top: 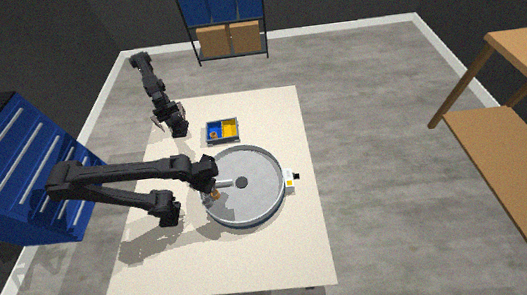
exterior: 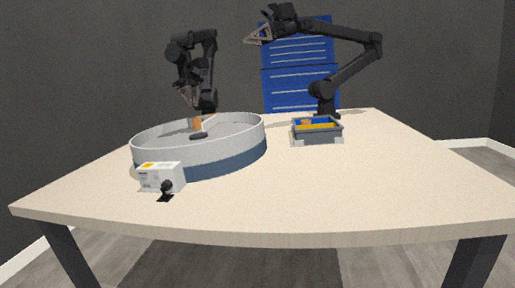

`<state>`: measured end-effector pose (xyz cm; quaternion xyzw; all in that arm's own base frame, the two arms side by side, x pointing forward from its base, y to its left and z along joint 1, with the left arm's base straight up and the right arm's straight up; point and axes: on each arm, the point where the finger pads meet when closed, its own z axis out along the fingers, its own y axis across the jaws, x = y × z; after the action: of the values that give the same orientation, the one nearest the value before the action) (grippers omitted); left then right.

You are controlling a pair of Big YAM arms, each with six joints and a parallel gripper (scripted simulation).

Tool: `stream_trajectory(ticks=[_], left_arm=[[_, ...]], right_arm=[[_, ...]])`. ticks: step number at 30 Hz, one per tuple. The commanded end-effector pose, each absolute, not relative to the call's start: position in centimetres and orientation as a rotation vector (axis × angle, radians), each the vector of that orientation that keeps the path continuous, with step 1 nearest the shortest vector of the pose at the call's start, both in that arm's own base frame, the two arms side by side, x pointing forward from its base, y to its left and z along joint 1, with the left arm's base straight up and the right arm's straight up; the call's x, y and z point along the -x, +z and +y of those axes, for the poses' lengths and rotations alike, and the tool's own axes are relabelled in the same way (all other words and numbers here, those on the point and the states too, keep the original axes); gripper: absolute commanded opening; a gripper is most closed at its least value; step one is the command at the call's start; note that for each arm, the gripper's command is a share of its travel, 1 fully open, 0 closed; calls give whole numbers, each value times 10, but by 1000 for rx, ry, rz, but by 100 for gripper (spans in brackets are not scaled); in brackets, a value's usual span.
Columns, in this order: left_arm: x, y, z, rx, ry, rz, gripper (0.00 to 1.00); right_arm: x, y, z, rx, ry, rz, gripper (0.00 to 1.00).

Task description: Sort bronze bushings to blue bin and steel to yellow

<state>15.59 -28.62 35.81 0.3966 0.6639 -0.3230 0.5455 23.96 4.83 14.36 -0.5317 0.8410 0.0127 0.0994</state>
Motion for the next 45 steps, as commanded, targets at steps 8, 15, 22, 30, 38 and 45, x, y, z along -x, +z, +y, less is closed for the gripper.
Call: stream_trajectory(ticks=[8, 15, 22, 30, 38, 45], left_arm=[[-157, 380, -285, -909, -781, 1538, 100], [-157, 380, -285, -909, -781, 1538, 100], [-157, 380, -285, -909, -781, 1538, 100], [-157, 380, -285, -909, -781, 1538, 100], [-157, 380, -285, -909, -781, 1538, 100], [-157, 380, -285, -909, -781, 1538, 100]], right_arm=[[-268, 150, 60, 2226, -23, 2145, 29], [-261, 135, 58, 2234, -20, 2182, 29], [-254, 112, 56, 2251, 3, 2199, 29], [-255, 101, 57, 2265, 4, 2184, 29], [-256, 91, 58, 2253, 4, 2197, 29], [-263, 89, 59, 2238, -17, 2182, 21]])
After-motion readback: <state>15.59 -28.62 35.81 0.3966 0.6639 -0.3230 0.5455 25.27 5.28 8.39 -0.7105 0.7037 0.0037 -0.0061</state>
